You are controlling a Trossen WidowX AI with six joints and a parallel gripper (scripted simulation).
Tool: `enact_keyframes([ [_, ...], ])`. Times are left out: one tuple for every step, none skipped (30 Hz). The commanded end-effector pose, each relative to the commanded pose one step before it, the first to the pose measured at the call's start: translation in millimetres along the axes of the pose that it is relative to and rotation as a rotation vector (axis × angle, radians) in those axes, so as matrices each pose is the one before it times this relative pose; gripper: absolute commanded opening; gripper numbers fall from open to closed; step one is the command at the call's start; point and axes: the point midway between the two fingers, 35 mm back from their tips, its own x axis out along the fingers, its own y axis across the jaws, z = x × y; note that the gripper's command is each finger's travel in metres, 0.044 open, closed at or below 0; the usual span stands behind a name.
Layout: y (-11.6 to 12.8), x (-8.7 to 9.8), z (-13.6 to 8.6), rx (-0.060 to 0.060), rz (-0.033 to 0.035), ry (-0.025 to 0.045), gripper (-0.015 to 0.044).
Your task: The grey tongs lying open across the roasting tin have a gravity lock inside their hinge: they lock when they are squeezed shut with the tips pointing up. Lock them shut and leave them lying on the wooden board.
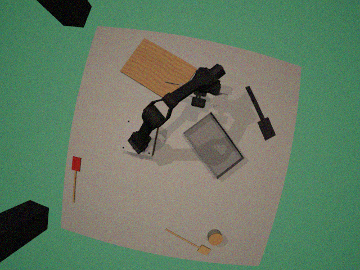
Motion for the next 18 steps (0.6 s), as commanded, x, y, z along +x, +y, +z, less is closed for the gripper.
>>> enact_keyframes([
  [9.86, -1.26, -11.69, 0.0310, 0.00068, -0.00116, -0.0150],
  [3.71, 0.10, -5.14, 0.0159, -0.00001, 0.00045, -0.0150],
  [3.69, 0.09, -5.48, 0.0165, 0.00000, 0.00046, -0.0150],
  [3.63, -0.10, -5.66, 0.0139, 0.00109, -0.00046, -0.0150],
  [3.33, 0.08, -5.70, 0.0166, 0.00000, 0.00050, -0.0150],
  [3.17, 0.08, -5.86, 0.0167, 0.00000, 0.00051, -0.0150],
  [2.96, 0.16, -6.10, 0.0164, -0.00019, 0.00079, -0.0150],
  [2.78, 0.06, -6.07, 0.0167, 0.00001, 0.00050, -0.0150],
  [2.57, 0.05, -6.16, 0.0167, 0.00002, 0.00050, -0.0150],
  [2.37, 0.04, -6.25, 0.0167, 0.00002, 0.00051, -0.0150],
  [2.16, 0.04, -6.33, 0.0167, 0.00003, 0.00051, -0.0150],
  [1.97, -0.27, -6.51, 0.0120, 0.00150, -0.00014, -0.0150],
  [1.73, 0.03, -6.32, 0.0165, 0.00000, 0.00056, -0.0150],
  [1.62, -0.38, -6.41, 0.0111, 0.00186, -0.00039, -0.0150],
  [1.32, 0.03, -6.33, 0.0165, -0.00006, 0.00063, -0.0150],
  [1.19, 0.03, -6.72, 0.0169, 0.00029, 0.00090, -0.0150],
  [0.95, 0.02, -6.73, 0.0171, 0.00003, 0.00078, -0.0150],
  [0.71, 0.01, -6.71, 0.0172, -0.00009, 0.00065, -0.0150],
])
